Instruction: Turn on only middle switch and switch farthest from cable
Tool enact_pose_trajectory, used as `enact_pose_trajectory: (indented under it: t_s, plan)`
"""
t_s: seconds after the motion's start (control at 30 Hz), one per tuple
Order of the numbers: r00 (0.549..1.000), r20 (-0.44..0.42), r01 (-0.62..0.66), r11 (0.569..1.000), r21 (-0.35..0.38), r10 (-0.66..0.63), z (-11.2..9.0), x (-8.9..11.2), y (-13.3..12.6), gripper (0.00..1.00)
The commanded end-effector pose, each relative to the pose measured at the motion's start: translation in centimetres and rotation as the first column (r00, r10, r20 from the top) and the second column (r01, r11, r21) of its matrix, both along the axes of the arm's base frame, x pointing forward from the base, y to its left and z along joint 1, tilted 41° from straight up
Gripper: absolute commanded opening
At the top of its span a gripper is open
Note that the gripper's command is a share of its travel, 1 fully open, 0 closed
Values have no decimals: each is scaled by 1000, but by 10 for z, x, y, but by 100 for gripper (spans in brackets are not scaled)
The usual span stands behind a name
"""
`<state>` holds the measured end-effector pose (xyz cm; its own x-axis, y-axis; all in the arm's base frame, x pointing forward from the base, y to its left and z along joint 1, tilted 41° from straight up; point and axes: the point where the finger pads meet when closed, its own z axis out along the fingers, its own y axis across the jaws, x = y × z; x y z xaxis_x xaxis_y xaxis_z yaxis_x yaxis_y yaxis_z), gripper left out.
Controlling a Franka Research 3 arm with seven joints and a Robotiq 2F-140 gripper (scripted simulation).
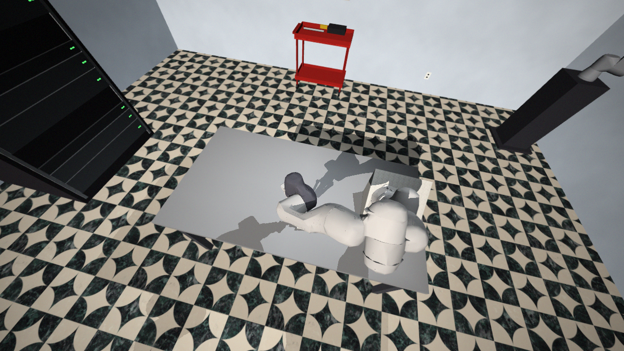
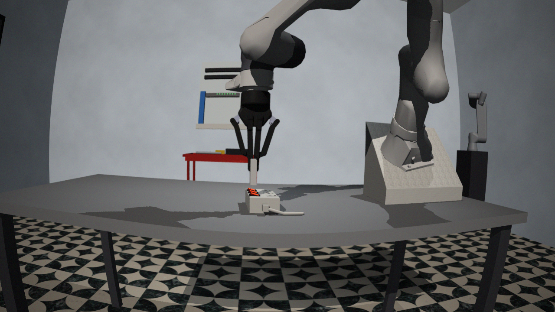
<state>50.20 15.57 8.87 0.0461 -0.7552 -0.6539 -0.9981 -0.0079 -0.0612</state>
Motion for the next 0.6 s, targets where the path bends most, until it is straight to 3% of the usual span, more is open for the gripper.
enact_pose_trajectory:
  t_s: [0.0,0.57]
  plan:
    - [1000,12,-5,1000,-3,5,-3,3,3,0]
    - [1000,12,-5,1000,-3,5,-11,4,10,0]
